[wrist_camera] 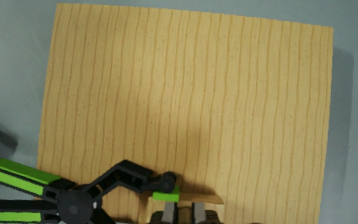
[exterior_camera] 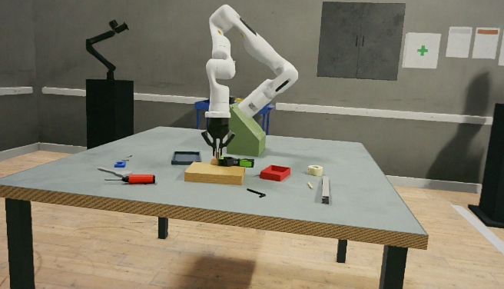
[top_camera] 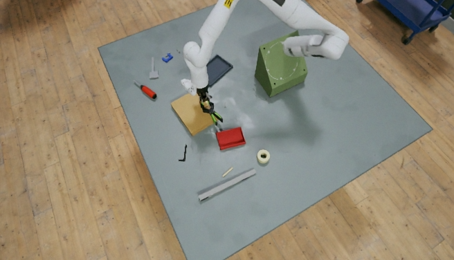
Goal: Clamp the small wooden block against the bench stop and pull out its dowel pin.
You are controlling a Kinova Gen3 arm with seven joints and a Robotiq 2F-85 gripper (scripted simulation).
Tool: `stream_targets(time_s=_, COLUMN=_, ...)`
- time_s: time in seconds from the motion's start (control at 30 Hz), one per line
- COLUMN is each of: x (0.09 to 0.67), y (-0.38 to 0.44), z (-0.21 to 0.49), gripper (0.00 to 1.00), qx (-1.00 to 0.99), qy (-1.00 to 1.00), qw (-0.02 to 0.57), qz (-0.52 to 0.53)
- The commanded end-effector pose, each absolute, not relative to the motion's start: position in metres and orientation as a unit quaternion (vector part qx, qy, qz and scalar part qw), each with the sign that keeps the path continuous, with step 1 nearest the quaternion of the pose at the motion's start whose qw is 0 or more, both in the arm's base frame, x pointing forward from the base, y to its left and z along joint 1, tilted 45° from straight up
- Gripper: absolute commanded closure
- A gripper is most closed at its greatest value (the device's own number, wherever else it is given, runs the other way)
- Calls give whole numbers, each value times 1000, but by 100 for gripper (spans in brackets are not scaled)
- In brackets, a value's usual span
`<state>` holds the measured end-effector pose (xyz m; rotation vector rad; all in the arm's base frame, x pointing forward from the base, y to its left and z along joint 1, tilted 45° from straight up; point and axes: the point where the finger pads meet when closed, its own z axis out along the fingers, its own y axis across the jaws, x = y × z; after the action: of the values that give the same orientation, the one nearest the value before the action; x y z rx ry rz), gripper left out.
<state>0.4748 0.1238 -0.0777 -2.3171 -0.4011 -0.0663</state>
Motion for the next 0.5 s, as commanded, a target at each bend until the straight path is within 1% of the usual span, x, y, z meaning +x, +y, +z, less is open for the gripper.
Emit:
stream_targets(time_s=0.0, x=476, y=123, z=-77, gripper=90, qx=-909, qy=-160, qw=384, qz=-28)
stream_targets(time_s=0.47, x=476, y=123, z=-77, gripper=90, qx=-907, qy=-169, qw=384, qz=-32)
